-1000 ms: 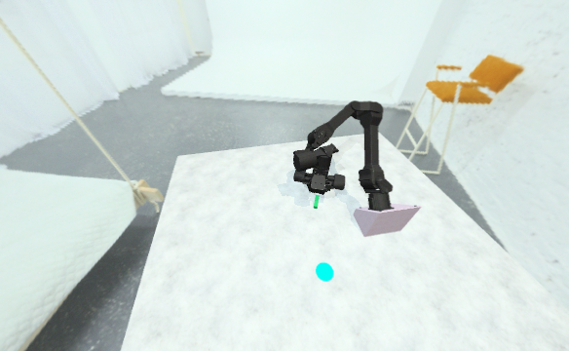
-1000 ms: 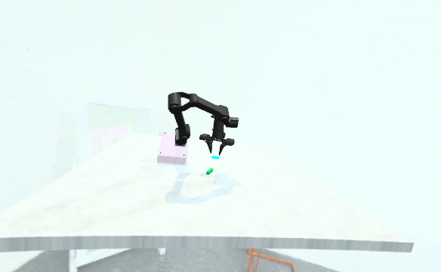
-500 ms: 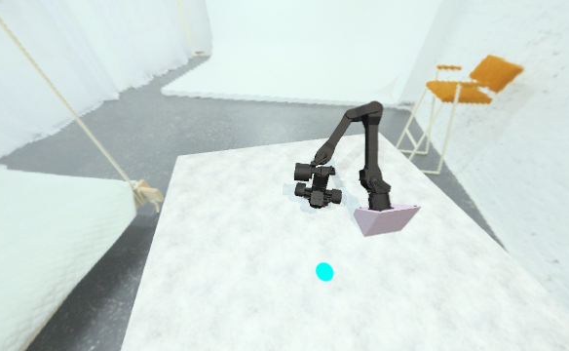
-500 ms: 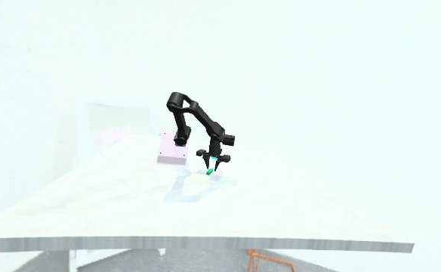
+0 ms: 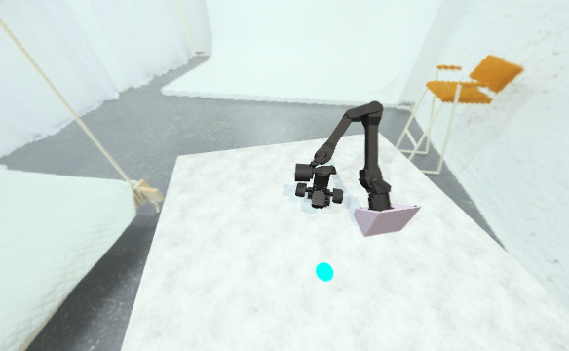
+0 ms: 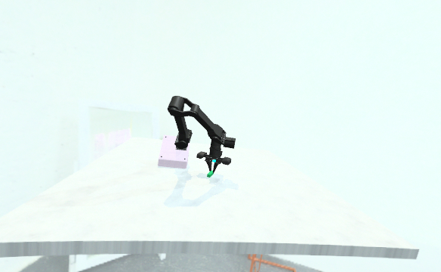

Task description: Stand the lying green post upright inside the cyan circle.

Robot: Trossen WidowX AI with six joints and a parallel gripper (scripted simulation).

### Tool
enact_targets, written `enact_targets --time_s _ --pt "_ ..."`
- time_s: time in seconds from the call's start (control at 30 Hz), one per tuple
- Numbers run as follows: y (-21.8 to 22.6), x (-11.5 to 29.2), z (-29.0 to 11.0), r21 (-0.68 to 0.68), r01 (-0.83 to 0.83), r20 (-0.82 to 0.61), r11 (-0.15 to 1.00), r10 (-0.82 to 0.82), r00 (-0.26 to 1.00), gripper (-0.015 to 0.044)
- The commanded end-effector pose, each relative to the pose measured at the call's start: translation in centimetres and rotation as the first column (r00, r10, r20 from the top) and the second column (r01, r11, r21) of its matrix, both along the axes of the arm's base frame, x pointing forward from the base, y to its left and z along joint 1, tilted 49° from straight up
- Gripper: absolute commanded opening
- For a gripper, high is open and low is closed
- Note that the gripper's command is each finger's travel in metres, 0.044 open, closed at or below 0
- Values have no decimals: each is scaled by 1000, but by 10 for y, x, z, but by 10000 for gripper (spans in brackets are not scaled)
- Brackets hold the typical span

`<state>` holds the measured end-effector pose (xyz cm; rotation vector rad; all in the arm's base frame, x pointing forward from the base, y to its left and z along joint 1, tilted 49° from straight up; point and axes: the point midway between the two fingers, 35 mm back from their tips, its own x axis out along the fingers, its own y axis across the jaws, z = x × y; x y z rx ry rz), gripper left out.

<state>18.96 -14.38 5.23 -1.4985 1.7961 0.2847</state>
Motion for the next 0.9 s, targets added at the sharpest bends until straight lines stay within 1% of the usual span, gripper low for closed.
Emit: enact_targets --time_s 0.0,0.87 --pt "6 6 7 2 0 15 1000 0 1000 23" --pt "63 8 54 10 2 12 1000 -2 1000 23"
